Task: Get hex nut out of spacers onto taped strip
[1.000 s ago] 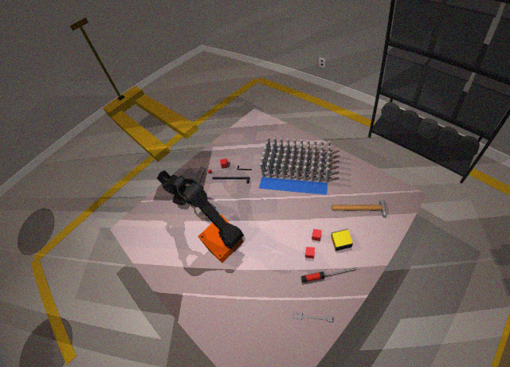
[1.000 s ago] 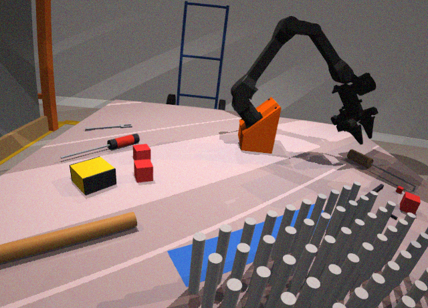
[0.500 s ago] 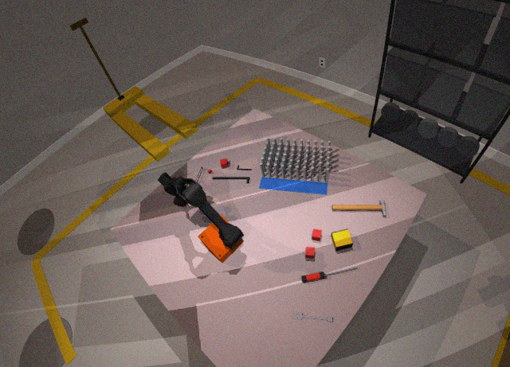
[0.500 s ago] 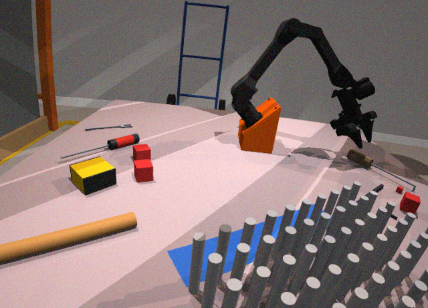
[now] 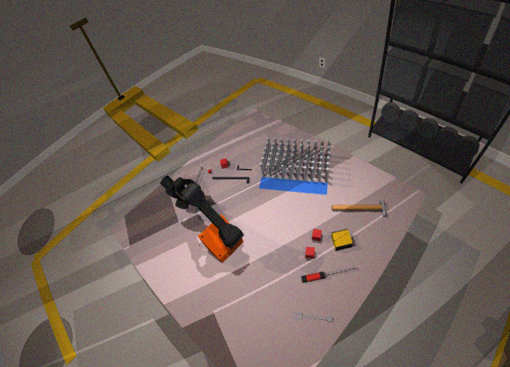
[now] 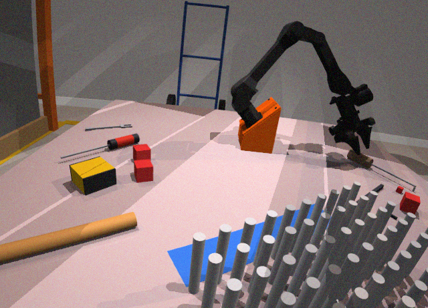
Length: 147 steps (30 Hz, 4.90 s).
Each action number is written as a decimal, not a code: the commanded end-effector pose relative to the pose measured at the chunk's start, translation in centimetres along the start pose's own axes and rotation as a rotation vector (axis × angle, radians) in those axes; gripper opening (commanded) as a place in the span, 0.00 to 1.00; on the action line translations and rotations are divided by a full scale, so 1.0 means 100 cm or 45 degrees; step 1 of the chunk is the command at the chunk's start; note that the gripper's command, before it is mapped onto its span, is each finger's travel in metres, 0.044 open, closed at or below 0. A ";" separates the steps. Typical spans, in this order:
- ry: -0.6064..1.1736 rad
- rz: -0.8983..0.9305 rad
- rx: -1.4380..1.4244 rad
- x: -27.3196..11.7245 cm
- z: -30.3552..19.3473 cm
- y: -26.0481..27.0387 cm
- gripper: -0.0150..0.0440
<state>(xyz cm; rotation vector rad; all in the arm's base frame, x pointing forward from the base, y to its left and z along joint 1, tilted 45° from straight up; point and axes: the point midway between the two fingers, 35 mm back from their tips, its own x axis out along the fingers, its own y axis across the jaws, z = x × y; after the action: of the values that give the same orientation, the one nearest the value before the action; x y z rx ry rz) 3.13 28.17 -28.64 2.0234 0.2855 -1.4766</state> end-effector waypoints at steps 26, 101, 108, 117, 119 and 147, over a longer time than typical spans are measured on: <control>-0.006 0.005 0.006 0.022 0.017 0.012 0.50; -0.094 -0.005 1.912 -0.162 -0.191 0.079 0.25; -0.105 0.003 2.221 -0.169 -0.204 0.102 0.25; -0.120 0.016 2.618 -0.177 -0.219 0.133 0.25; -0.125 0.020 2.705 -0.179 -0.221 0.140 0.25; -0.161 0.060 3.845 -0.205 -0.240 0.240 0.25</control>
<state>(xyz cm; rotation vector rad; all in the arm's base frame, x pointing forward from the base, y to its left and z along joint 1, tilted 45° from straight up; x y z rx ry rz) 26.42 27.50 2.26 -0.8189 1.2570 0.4288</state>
